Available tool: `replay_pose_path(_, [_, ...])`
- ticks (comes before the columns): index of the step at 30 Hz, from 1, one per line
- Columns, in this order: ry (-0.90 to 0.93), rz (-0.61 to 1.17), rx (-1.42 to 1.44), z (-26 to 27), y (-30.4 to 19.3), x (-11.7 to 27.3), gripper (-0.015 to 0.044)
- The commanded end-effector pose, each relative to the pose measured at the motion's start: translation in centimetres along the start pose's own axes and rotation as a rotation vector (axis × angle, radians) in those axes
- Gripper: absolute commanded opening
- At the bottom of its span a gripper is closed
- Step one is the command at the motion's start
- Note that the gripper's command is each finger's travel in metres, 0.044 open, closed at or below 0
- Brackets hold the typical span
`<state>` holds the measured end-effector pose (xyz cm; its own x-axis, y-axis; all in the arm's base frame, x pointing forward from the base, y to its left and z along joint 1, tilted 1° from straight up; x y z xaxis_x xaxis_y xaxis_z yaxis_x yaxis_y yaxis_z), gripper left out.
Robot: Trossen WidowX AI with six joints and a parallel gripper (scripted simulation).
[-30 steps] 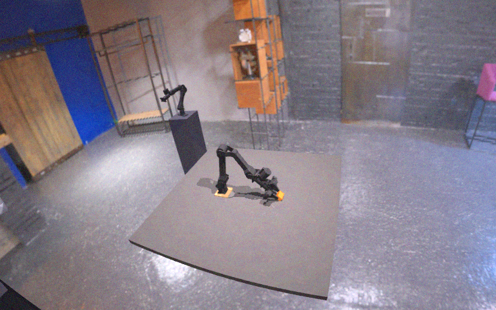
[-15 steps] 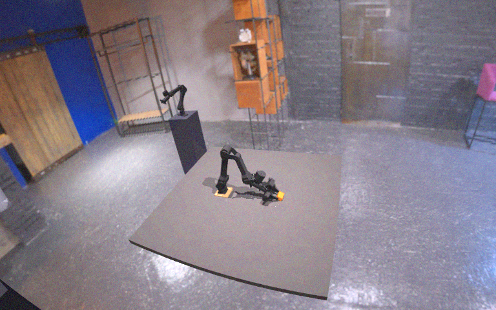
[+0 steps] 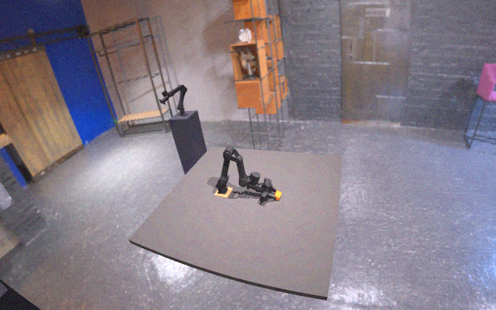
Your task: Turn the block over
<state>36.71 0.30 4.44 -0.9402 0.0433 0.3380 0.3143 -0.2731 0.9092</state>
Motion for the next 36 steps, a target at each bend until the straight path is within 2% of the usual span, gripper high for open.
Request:
replay_pose_path(1, [-0.002,-0.010,0.004,-0.03,0.07,0.12,0.0000])
replay_pose_path(12, [-0.002,-0.010,0.004,-0.03,0.07,0.12,0.0000])
replay_pose_path(29, [-0.002,-0.010,0.004,-0.03,0.07,0.12,0.0440])
replay_pose_path(36, [-0.002,-0.010,0.004,-0.03,0.07,0.12,0.0440])
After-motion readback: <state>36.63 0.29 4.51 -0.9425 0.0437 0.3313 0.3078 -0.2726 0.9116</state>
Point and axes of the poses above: the point midway between the two fingers, 35 mm back from their tips, its own x axis back along the fingers, its own z axis across the jaws, y = z × x, the point moved 2 cm from there along x, back along the fingers, and after that the axes turned 15 degrees about -x, right-handed, at the moved point
